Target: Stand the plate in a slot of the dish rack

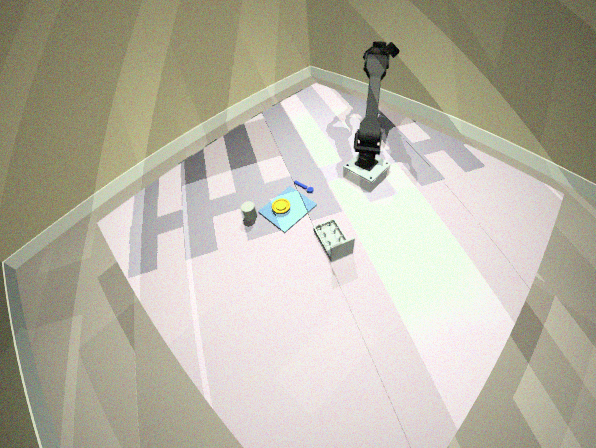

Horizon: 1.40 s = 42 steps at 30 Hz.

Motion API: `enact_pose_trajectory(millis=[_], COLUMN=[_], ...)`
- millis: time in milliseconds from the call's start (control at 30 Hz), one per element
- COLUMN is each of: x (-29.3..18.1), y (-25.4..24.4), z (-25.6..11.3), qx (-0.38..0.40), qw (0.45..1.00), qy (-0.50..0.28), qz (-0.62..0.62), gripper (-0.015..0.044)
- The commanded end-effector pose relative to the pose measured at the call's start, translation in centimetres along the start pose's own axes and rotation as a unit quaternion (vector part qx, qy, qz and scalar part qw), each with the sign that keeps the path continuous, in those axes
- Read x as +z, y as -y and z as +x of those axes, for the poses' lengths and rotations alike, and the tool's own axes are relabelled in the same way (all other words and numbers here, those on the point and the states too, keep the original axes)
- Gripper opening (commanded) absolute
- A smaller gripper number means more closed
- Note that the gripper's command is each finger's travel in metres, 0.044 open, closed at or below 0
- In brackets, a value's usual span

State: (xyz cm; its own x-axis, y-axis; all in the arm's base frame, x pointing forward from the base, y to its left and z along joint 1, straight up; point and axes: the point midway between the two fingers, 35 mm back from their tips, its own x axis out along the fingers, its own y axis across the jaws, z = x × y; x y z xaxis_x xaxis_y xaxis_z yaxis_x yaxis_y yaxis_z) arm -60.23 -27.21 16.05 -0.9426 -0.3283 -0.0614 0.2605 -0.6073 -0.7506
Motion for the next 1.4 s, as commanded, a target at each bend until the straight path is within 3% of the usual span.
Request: enact_pose_trajectory(millis=[0,333,633,833,1000,1367], x=[0.2,10.9,19.3,22.1,24.4,27.2], y=[-0.2,-11.1,-22.2,-26.7,-30.5,-37.4], z=[-0.1,-5.1,-14.1,-19.7,-25.6,-44.0], qx=[0.002,0.138,0.282,0.352,0.411,0.554], qw=[1.0,0.989,0.955,0.931,0.905,0.815], qy=[0.001,0.054,0.086,0.094,0.103,0.128], qz=[0.0,0.0,-0.02,-0.011,-0.034,-0.116], gripper=[0.04,0.04,0.04,0.04,0.04,0.04])
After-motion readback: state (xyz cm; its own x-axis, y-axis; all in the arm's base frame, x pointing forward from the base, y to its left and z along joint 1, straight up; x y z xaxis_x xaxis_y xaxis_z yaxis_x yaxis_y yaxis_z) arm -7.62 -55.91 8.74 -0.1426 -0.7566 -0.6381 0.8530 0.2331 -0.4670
